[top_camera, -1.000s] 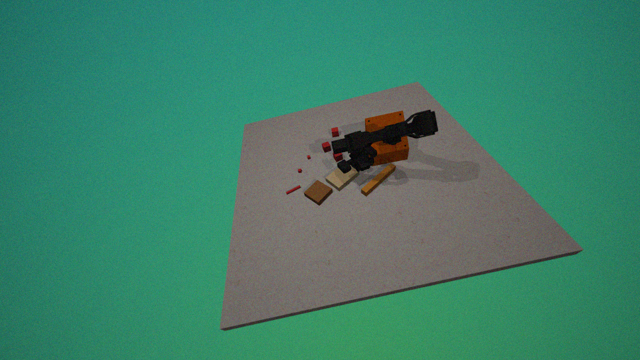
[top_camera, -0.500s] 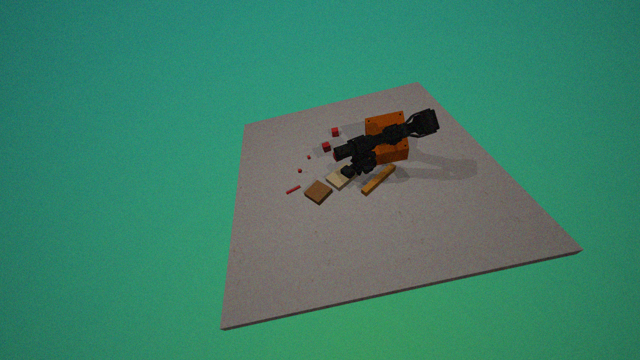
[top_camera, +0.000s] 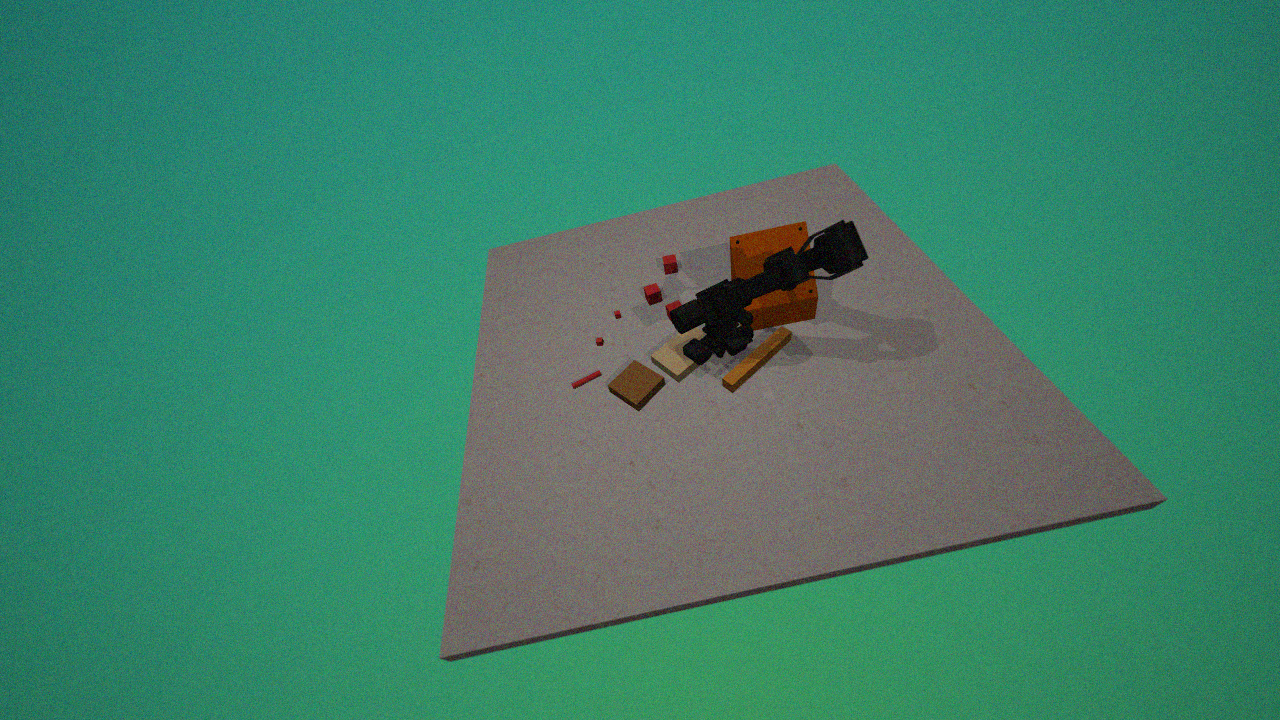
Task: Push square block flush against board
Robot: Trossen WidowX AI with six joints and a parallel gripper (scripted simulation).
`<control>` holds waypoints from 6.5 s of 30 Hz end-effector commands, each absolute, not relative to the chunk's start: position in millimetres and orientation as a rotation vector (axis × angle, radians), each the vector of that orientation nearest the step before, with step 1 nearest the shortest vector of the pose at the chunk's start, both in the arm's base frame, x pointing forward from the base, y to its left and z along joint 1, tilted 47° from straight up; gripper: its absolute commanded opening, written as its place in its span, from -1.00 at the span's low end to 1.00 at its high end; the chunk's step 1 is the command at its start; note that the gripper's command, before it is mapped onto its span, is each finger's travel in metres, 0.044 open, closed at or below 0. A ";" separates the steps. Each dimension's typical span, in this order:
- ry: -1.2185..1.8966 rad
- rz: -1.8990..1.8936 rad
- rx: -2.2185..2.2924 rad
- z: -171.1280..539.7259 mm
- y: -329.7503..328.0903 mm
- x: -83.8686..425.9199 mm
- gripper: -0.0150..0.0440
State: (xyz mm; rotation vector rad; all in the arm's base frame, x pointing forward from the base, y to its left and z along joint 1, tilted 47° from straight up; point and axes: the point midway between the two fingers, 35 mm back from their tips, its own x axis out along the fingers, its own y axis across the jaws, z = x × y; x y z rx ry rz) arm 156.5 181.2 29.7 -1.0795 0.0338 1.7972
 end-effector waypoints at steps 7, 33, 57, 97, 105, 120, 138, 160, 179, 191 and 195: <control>0.034 1.792 -1.092 21.8 175.3 168.6 -0.49; 0.037 1.793 -1.096 13.6 169.4 182.7 -0.49; 0.030 1.792 -1.086 36.0 186.7 155.7 -0.49; 0.752 1.506 -0.441 71.9 151.6 179.9 -0.49; 0.943 1.378 -0.234 72.9 152.4 184.4 -0.49; 1.263 1.089 0.159 74.6 153.9 192.9 -0.49; 1.571 0.662 0.632 76.4 155.6 203.2 -0.49; 1.747 0.268 0.996 52.9 183.2 208.3 -0.49; 1.806 0.078 1.158 38.6 195.7 212.8 -0.49; 1.805 0.076 1.156 28.9 188.8 226.3 -0.49; 1.805 0.076 1.155 25.6 186.3 230.6 -0.49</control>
